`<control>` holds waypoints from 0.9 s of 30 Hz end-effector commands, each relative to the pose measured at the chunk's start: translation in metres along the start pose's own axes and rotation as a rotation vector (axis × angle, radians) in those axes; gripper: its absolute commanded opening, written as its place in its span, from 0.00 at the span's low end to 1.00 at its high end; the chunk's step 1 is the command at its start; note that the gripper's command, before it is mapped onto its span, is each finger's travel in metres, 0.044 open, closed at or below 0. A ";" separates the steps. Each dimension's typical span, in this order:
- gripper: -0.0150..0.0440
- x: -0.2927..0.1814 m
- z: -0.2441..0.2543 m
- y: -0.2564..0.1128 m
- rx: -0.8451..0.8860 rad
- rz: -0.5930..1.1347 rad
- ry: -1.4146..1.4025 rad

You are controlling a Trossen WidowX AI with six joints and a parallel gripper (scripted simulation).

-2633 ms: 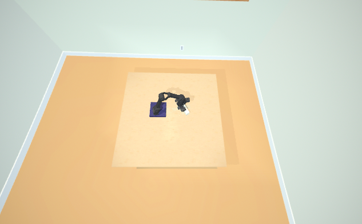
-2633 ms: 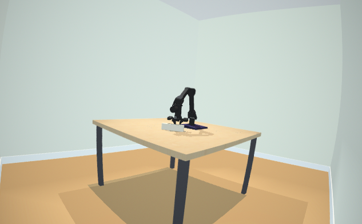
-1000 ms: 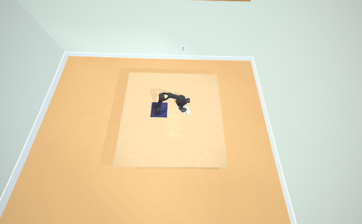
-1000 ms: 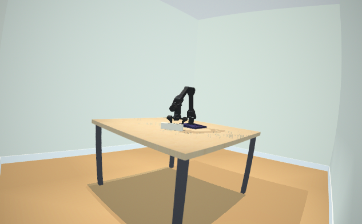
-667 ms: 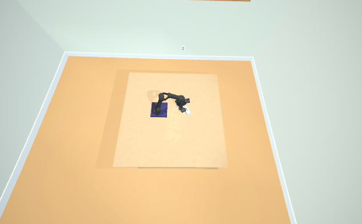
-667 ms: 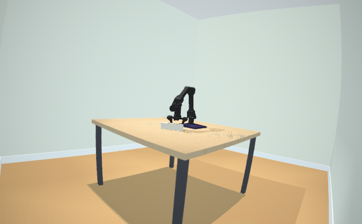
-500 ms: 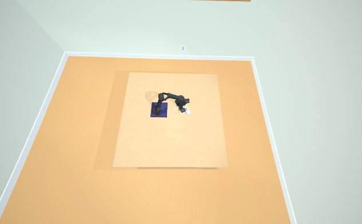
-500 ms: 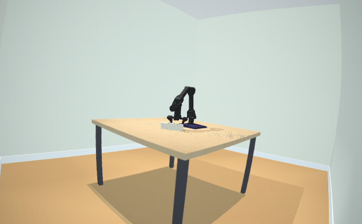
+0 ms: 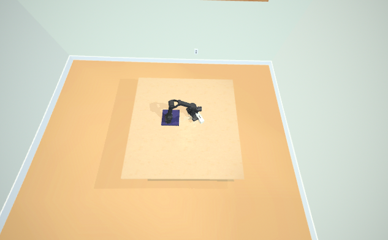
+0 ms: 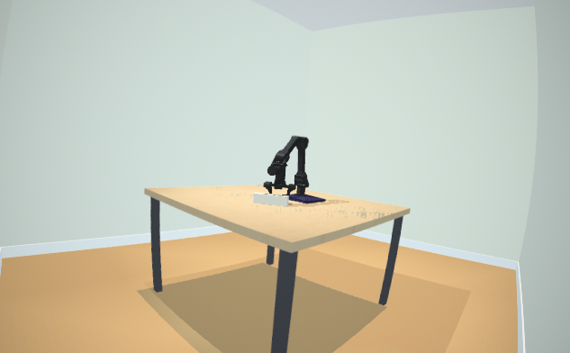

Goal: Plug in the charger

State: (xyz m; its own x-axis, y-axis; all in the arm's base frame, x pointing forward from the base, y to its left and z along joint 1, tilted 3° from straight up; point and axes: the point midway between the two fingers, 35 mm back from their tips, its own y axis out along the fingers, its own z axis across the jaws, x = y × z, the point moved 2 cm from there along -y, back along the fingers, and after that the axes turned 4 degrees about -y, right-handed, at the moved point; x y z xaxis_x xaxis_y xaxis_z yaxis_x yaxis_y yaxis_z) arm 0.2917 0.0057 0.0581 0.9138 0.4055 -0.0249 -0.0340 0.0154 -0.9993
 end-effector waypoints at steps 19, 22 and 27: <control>1.00 -0.026 0.002 0.002 0.001 -0.002 -0.005; 1.00 -0.030 0.002 0.003 0.001 -0.002 -0.005; 1.00 -0.036 0.003 0.004 0.001 -0.002 -0.005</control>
State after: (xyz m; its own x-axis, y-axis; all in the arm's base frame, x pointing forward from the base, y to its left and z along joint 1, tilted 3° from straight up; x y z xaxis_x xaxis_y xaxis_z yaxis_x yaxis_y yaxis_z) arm 0.2607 -0.0051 0.0553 0.9137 0.4055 -0.0255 -0.0354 0.0168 -0.9992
